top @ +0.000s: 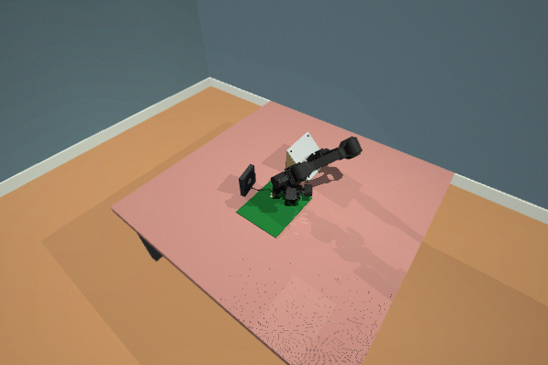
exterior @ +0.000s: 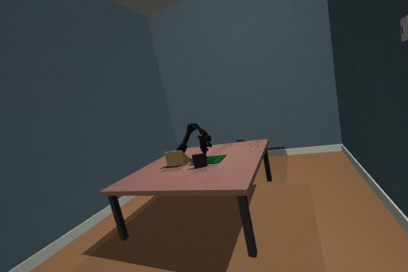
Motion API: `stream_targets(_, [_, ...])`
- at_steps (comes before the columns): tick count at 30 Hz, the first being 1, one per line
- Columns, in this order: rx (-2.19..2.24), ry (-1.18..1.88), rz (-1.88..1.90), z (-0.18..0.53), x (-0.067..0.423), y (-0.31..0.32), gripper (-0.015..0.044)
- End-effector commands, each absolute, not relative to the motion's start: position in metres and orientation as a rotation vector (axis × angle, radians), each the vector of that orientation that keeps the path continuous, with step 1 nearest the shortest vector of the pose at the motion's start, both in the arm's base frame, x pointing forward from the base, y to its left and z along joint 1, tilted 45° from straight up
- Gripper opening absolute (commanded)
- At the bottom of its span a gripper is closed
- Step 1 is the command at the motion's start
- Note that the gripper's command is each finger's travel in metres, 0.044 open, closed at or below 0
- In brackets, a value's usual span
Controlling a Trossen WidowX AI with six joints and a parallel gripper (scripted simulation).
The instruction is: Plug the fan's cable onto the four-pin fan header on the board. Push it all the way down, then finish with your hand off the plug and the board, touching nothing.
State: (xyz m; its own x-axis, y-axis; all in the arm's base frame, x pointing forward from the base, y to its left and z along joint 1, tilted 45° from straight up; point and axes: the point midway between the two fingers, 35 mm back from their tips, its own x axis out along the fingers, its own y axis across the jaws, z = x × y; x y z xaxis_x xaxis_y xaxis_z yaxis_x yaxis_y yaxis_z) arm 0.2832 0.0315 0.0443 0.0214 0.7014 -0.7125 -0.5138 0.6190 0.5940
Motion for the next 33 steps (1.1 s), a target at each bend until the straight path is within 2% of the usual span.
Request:
stream_targets(1, [0.186, 1.222, 0.942, 0.066, 0.285, 0.007, 0.0])
stream_targets(9, [0.229, 1.248, 0.912, 0.072, 0.285, -0.001, 0.0])
stream_targets(33, [0.879, 1.572, 0.338, 0.056, 0.29, -0.019, 0.0])
